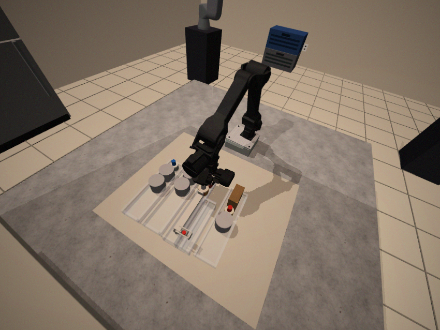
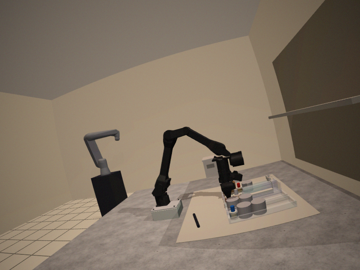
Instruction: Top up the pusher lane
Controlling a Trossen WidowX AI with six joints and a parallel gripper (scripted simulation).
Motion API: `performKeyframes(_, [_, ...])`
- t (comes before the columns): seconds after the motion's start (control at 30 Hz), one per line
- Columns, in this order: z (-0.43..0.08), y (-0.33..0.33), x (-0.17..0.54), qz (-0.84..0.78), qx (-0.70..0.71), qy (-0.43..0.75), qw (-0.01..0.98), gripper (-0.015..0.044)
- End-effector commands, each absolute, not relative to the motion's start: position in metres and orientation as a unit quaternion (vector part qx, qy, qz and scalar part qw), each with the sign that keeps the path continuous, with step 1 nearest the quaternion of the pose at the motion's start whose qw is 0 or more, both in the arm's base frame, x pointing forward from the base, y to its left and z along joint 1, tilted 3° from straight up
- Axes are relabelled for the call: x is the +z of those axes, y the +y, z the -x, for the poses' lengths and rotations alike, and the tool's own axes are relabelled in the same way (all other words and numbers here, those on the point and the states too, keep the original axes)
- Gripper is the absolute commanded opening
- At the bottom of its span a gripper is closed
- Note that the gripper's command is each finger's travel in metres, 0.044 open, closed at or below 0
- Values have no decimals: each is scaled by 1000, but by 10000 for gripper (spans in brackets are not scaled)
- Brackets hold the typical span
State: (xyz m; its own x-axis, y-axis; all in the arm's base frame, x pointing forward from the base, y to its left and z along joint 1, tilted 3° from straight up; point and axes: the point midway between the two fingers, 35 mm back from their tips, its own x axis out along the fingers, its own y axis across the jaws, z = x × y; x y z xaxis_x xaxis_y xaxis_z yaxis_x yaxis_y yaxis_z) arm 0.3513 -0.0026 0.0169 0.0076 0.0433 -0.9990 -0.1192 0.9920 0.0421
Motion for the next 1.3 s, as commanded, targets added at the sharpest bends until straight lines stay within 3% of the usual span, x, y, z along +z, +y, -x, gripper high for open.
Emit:
performKeyframes(0.0, [-355,-2,17,26,56,696,715,0])
performKeyframes(1.27, [-346,-3,16,26,56,696,715,0])
